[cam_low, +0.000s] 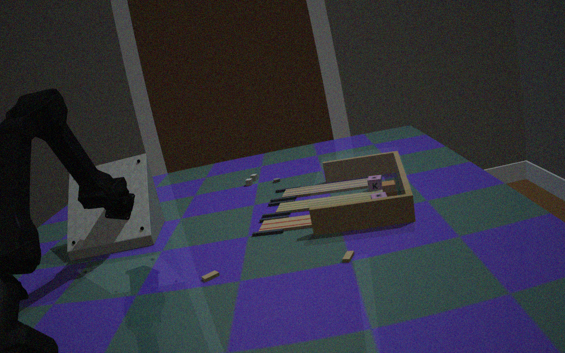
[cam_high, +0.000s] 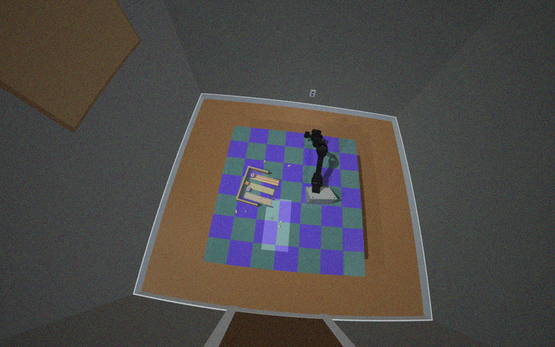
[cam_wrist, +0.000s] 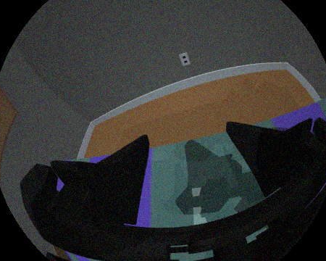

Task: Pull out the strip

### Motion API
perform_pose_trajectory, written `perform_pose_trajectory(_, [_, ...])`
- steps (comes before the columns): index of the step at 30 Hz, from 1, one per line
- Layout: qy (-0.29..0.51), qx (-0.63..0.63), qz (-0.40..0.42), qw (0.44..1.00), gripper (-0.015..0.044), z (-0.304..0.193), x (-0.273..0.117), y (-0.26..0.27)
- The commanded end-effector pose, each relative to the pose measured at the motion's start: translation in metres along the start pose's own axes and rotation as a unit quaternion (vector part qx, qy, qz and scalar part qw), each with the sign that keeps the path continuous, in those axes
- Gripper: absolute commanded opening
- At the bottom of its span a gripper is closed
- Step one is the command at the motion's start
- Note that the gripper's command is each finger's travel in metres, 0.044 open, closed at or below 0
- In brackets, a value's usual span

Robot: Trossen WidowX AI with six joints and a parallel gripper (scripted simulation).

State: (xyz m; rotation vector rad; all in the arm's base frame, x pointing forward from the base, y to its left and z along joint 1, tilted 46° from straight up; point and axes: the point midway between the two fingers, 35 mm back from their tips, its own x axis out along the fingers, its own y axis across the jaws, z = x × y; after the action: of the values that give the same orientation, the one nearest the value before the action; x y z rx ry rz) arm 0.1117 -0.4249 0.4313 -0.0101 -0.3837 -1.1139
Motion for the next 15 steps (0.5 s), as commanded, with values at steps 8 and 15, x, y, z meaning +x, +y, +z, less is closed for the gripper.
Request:
perform_pose_trajectory(8, [0.099,-0.032,0.094,0.990,0.0400,-0.083,-0.027,0.156])
perform_pose_trajectory(15, [0.180,-0.053,0.165,0.968,0.0400,-0.143,-0.083,0.253])
